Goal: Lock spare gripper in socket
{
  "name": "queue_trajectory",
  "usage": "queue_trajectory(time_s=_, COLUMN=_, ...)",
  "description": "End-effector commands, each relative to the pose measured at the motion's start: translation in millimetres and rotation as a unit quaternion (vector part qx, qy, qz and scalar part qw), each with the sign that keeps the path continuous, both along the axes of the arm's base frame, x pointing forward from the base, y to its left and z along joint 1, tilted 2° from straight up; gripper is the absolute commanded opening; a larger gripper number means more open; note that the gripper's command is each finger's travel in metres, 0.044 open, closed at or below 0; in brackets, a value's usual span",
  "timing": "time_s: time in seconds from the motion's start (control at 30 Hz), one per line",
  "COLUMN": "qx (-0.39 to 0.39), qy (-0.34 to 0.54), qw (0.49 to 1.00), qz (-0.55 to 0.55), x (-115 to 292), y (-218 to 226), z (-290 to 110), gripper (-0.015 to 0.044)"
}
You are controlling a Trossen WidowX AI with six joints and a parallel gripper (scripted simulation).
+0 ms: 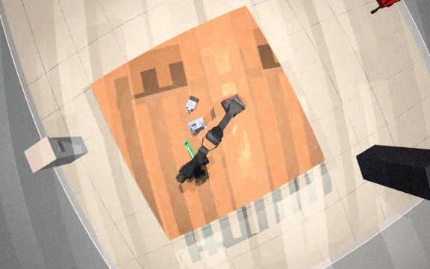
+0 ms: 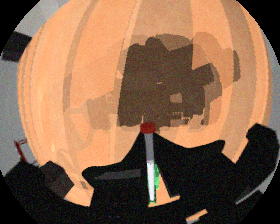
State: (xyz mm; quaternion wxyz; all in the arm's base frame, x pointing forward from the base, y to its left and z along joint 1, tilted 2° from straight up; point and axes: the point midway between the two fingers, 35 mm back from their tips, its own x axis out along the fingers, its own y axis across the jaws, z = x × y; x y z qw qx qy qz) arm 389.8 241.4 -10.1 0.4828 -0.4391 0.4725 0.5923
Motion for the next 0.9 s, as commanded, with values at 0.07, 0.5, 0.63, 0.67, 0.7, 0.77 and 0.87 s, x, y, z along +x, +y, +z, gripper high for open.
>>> queue_trajectory(time_s=0.07, qx=0.0, qy=0.0, qw=1.0, qz=0.002, x=-0.5, y=-0.1, z=-1.5, gripper=0.0)
queue_trajectory(time_s=0.5, qx=0.0, qy=0.0, qw=1.0, qz=0.0, x=-0.2, y=-0.1, z=-0.7, gripper=0.02)
queue_trajectory(time_s=0.63, qx=0.0, qy=0.0, qw=1.0, qz=0.0, x=-1.1, y=-0.8, z=11.1, gripper=0.02)
queue_trajectory(time_s=0.67, qx=-0.002, qy=0.004, qw=1.0, qz=0.0, x=-2.4, y=-1.5, z=12.3, gripper=0.02)
queue_trajectory(time_s=0.7, qx=-0.003, qy=0.006, qw=1.0, qz=0.0, x=-3.3, y=-2.0, z=13.0, gripper=0.02)
queue_trajectory(time_s=0.77, qx=-0.005, qy=0.009, qw=1.0, qz=0.0, x=-5.0, y=-2.9, z=15.1, gripper=0.02)
queue_trajectory(time_s=0.87, qx=-0.008, qy=0.015, qw=1.0, qz=0.0, x=-7.8, y=-4.3, z=18.9, gripper=0.02)
